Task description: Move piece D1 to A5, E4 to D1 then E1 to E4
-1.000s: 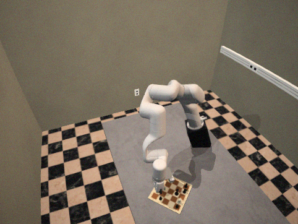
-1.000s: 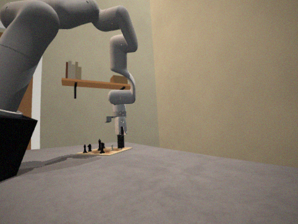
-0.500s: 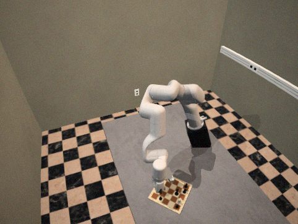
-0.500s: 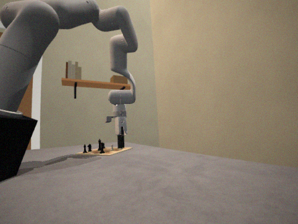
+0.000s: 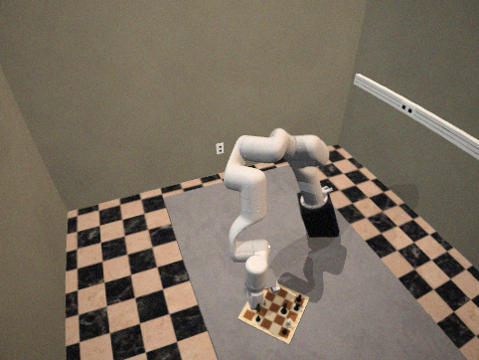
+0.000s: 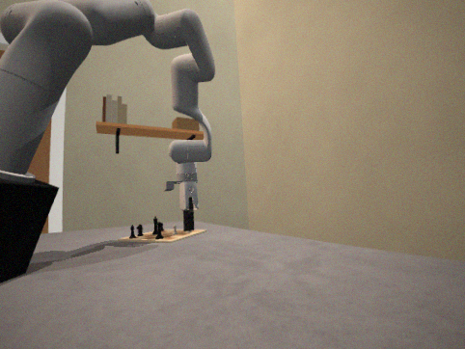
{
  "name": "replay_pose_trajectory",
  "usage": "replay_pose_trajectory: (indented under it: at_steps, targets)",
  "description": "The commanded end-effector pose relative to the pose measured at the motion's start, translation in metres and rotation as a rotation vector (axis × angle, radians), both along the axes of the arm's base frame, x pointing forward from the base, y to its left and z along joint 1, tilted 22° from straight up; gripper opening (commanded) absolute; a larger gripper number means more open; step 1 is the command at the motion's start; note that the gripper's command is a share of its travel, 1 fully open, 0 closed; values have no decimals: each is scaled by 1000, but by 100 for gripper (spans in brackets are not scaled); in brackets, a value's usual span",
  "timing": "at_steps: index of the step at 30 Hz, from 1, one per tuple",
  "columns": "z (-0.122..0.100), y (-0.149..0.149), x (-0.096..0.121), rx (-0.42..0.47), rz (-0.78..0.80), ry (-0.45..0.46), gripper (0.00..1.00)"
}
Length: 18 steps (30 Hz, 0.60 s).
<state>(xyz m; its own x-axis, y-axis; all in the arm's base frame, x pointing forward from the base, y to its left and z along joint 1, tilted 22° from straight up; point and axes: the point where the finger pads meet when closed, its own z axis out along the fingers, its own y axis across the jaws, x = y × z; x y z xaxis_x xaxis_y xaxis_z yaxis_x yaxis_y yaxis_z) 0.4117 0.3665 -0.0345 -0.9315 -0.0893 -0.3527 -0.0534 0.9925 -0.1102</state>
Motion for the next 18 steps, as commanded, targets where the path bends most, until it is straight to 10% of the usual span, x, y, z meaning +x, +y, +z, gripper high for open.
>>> replay_pose_trajectory:
  at_steps: [1,18]
  targets:
    - [2,2,0,4,2,-2,0]
    - [0,2,1,3,2,-2,0]
